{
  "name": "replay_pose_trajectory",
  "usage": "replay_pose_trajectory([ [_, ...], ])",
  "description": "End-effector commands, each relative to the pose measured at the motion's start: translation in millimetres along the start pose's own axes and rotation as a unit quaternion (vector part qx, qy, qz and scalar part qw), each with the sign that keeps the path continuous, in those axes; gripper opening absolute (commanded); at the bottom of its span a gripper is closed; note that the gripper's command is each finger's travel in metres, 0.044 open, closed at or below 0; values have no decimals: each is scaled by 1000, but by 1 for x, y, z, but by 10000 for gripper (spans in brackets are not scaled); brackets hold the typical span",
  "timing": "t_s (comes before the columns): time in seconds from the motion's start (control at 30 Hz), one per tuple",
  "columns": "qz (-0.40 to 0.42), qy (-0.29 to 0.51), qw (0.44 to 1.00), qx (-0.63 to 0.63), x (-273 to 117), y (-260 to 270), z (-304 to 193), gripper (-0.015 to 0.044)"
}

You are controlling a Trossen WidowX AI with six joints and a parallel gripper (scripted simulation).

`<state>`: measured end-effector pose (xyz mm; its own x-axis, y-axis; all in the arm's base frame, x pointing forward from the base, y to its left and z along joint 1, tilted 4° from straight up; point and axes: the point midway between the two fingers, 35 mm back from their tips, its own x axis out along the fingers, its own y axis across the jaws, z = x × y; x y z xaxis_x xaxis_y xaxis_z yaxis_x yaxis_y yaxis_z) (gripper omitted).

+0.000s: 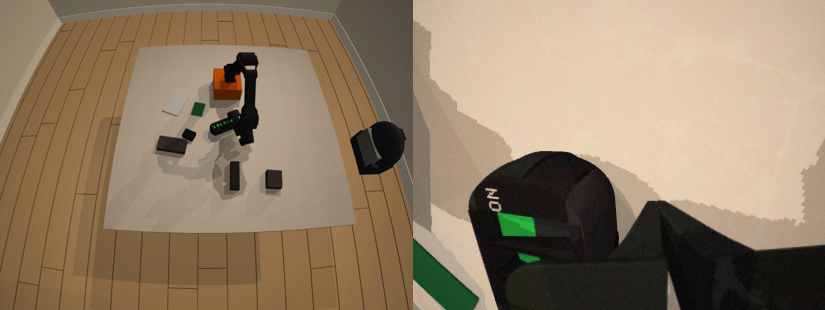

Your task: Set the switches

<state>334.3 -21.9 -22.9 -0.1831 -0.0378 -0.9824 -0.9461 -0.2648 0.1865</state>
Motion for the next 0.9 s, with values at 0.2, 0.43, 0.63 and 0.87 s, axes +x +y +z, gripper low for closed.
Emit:
replay_pose_trajectory([
  [0.2,3,0,1000,-1,9,0,1,0],
  [0.43,3,0,1000,-1,10,2,1,0],
  [0.63,3,0,1000,-1,11,4,0,0],
  [0.87,3,0,1000,-1,12,7,0,0],
])
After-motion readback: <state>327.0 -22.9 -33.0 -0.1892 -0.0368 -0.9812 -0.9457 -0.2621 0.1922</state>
